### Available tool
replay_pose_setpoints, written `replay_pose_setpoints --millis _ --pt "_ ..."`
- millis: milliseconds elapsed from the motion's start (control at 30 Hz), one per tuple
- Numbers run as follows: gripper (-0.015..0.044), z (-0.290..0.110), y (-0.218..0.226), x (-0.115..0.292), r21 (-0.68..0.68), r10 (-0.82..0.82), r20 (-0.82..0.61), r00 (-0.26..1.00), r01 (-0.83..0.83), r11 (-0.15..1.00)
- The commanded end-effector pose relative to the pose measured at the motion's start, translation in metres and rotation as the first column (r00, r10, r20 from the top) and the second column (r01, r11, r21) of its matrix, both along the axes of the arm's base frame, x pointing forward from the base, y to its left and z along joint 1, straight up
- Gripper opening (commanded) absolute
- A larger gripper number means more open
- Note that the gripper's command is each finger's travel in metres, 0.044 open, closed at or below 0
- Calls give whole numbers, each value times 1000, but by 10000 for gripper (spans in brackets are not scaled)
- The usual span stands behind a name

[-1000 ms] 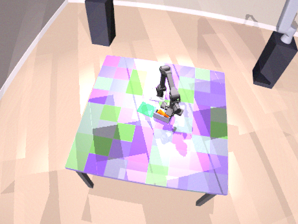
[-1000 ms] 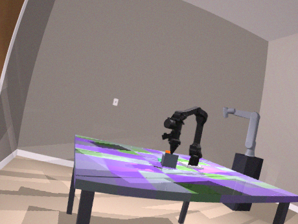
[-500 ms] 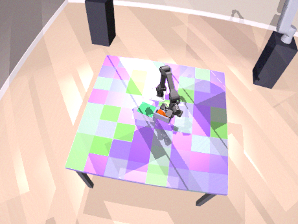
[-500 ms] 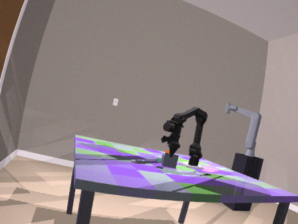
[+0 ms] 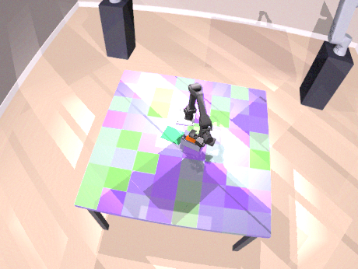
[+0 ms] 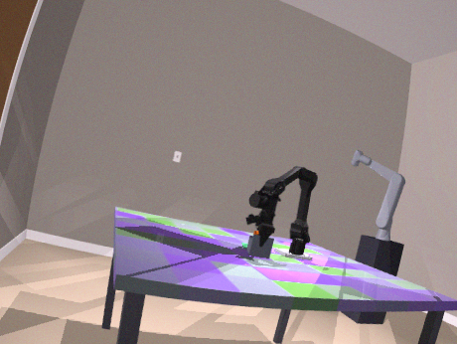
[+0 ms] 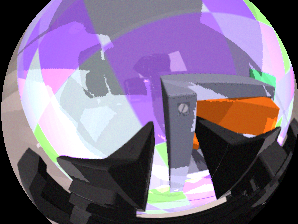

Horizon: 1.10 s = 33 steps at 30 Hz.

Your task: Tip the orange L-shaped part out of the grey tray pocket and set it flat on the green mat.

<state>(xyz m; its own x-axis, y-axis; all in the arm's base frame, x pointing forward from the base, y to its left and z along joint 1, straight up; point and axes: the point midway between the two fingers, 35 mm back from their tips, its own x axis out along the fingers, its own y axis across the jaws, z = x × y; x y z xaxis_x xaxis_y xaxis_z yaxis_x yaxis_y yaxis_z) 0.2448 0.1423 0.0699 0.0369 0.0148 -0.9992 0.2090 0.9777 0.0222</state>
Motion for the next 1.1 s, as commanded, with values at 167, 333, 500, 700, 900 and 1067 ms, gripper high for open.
replay_pose_setpoints --millis 167,333,500,700,900,1067 --pt "180 -10 -2 -2 -9 3 -13 1000 -3 1000" --pt "180 -10 -2 -2 -9 3 -13 1000 -3 1000" --pt "180 -10 -2 -2 -9 3 -13 1000 -3 1000" --pt "180 -6 0 0 -1 0 -1 1000 0 1000" --pt "180 -2 3 0 -3 1 -5 1000 -1 1000" --pt "180 6 10 0 -8 3 -12 1000 -3 1000"
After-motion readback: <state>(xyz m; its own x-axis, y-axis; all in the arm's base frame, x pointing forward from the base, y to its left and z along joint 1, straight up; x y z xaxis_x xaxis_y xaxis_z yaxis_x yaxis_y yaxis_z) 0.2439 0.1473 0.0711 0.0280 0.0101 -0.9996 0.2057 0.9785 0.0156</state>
